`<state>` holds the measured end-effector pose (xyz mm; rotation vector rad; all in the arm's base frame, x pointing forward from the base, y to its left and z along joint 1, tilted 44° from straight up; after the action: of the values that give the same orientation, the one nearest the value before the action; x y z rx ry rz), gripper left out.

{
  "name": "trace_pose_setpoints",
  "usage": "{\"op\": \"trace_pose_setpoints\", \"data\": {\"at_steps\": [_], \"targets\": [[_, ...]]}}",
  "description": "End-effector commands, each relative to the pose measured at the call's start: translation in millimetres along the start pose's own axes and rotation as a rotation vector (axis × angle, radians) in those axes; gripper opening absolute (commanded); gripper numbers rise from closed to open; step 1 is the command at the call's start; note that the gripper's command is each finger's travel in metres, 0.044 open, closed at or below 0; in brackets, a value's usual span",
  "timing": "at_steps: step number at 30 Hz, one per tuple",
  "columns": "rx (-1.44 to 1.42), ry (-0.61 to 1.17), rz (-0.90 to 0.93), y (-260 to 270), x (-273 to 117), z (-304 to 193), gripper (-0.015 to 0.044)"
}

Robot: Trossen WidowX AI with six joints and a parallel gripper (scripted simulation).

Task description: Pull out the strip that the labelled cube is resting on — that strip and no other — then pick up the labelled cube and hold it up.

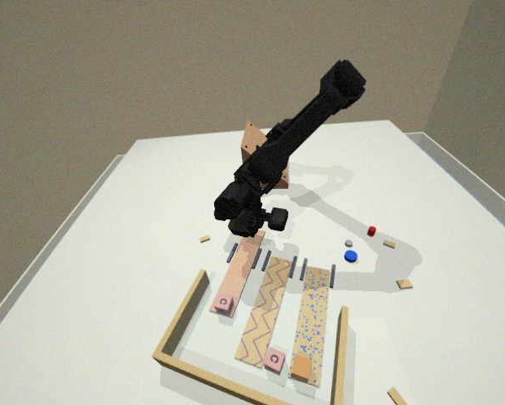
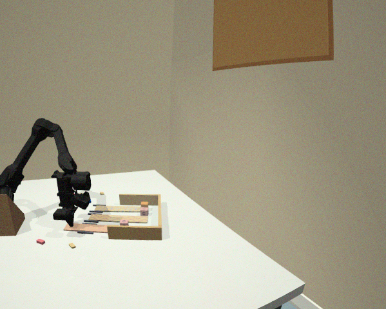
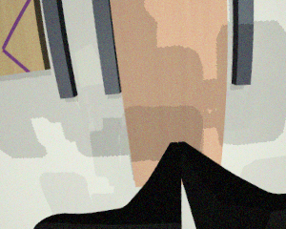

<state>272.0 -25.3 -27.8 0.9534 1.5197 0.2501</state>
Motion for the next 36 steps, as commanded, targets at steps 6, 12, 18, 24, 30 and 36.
{"op": "trace_pose_setpoints", "data": {"at_steps": [6, 12, 18, 24, 30, 36], "targets": [[0.006, 0.021, -0.004, -3.8, 4.0, -20.5, 0.0], [0.007, 0.021, -0.004, -5.0, 3.9, -29.6, 0.0], [0.007, 0.022, -0.004, -6.2, 3.8, -38.5, 0.0], [0.007, 0.022, -0.004, -7.4, 3.6, -47.3, 0.0], [0.008, 0.022, -0.004, -8.5, 3.5, -55.8, 0.0], [0.008, 0.023, -0.004, -9.6, 3.3, -64.3, 0.0]]}}
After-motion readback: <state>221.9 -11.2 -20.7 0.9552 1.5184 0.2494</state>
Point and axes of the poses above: the point midway between the two fingers, 35 mm back from their tips, its own x axis out along the fingers, its own y axis across the jaws, z = x × y, the point moved 4 cm from there along -x, back along the fingers, and after that the axes turned 8 degrees about x, right-handed, at the moved point
